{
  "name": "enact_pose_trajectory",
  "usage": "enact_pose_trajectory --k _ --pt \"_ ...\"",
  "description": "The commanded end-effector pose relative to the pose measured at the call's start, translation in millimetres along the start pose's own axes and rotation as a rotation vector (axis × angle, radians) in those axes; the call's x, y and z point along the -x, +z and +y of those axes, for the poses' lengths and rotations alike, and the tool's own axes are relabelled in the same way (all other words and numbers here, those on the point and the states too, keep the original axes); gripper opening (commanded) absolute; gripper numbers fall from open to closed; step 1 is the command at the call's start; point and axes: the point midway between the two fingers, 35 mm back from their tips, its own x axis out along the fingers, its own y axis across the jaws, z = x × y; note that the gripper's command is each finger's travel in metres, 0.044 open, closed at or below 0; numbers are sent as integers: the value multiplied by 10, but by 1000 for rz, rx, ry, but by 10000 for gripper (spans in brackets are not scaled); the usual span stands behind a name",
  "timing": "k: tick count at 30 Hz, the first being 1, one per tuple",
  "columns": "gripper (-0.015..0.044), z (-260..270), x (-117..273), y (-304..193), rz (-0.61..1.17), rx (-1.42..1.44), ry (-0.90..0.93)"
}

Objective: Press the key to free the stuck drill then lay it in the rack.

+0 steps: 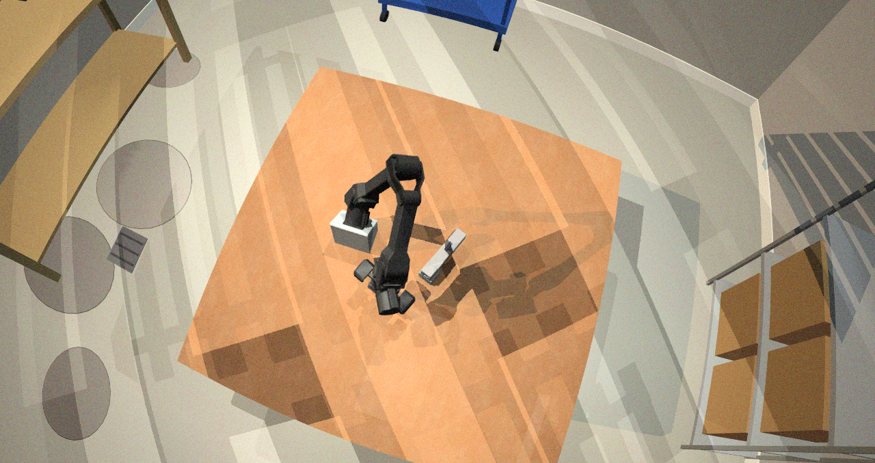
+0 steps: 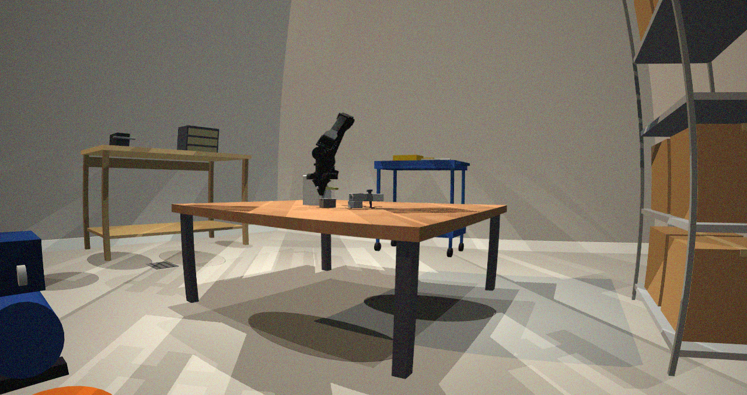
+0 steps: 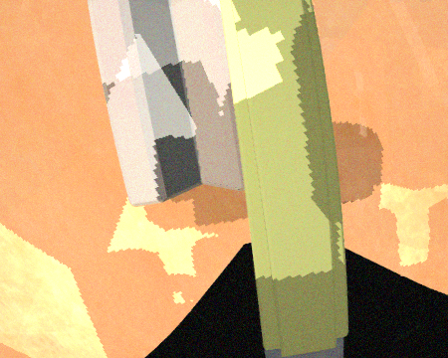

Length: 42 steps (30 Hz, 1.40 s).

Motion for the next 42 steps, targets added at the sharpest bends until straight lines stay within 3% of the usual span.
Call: enact_pose_trajectory --k 1,42 --pt "0 86 4 -10 4 2 1" --pt "0 178 -394 -33 3 2 2"
